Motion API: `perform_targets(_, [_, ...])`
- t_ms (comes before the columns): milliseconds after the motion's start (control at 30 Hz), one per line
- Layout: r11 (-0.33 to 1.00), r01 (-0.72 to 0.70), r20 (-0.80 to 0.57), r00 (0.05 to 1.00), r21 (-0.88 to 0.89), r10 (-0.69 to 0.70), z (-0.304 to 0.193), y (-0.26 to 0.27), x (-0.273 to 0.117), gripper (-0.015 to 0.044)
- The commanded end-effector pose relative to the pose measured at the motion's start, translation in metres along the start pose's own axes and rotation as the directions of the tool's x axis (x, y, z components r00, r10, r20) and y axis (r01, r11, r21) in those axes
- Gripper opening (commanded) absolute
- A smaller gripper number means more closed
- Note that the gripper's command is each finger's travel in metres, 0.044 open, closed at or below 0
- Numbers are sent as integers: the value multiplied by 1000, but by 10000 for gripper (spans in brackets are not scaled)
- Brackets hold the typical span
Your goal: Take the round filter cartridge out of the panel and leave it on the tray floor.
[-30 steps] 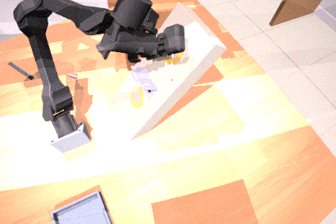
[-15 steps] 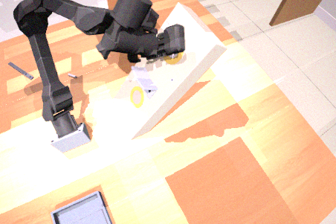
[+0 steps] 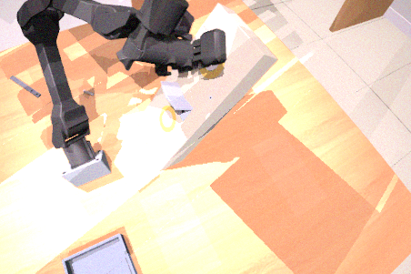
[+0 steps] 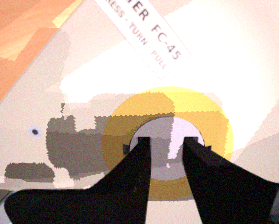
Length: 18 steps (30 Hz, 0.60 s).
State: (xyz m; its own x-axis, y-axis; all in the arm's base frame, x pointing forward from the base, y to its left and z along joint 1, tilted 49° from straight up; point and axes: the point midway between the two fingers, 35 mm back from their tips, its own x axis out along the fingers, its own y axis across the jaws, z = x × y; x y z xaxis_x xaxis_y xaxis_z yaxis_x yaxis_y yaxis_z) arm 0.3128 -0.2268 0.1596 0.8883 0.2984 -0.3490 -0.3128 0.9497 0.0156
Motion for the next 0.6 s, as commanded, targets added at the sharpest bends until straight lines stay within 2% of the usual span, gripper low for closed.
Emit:
perform_targets(0, [1000, 14, -12, 1000, 0, -14, -6, -4, -21, 0])
perform_targets(400, [1000, 11, -16, 1000, -8, -11, -3, -1, -67, 0])
perform_targets(567, [1000, 11, -15, 1000, -8, -11, -3, 0, -69, 0])
